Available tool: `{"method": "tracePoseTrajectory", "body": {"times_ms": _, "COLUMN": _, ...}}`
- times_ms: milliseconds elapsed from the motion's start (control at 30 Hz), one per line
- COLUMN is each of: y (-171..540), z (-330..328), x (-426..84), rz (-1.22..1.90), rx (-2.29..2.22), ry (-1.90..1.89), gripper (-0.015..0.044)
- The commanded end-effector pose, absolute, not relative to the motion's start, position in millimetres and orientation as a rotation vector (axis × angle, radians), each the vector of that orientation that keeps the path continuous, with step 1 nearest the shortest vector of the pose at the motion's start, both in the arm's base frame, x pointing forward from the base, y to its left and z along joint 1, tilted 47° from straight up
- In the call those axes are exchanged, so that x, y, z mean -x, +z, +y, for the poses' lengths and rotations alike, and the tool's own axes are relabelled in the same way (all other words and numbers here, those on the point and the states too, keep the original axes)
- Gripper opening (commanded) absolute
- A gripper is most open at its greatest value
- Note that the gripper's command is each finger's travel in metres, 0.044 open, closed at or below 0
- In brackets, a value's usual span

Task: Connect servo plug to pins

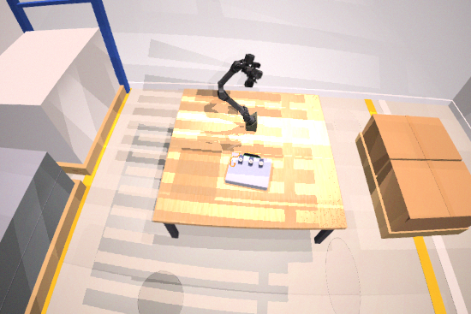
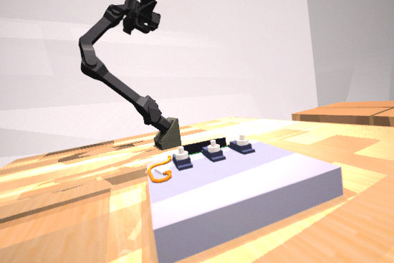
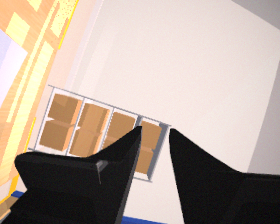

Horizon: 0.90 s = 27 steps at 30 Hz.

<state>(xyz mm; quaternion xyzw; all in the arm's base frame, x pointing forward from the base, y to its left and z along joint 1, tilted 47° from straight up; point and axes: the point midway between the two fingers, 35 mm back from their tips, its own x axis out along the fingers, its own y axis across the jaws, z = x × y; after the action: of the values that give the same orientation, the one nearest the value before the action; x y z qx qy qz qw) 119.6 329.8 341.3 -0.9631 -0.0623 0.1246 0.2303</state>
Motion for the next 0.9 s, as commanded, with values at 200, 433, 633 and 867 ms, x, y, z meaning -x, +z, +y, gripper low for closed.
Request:
{"method": "tracePoseTrajectory", "body": {"times_ms": 200, "y": 329, "z": 315, "x": -154, "rz": -0.031, "rx": 2.431, "ry": 0.413, "gripper": 0.0115}}
{"method": "tracePoseTrajectory", "body": {"times_ms": 433, "y": 321, "z": 301, "x": -178, "rz": 0.06, "rx": 2.272, "ry": 0.437, "gripper": 0.0115}}
{"method": "tracePoseTrajectory", "body": {"times_ms": 633, "y": 315, "z": 289, "x": -198, "rz": 0.129, "rx": 2.12, "ry": 0.447, "gripper": 0.0115}}
{"method": "tracePoseTrajectory", "body": {"times_ms": 867, "y": 310, "z": 277, "x": -213, "rz": 0.18, "rx": 2.013, "ry": 0.449, "gripper": 0.0115}}
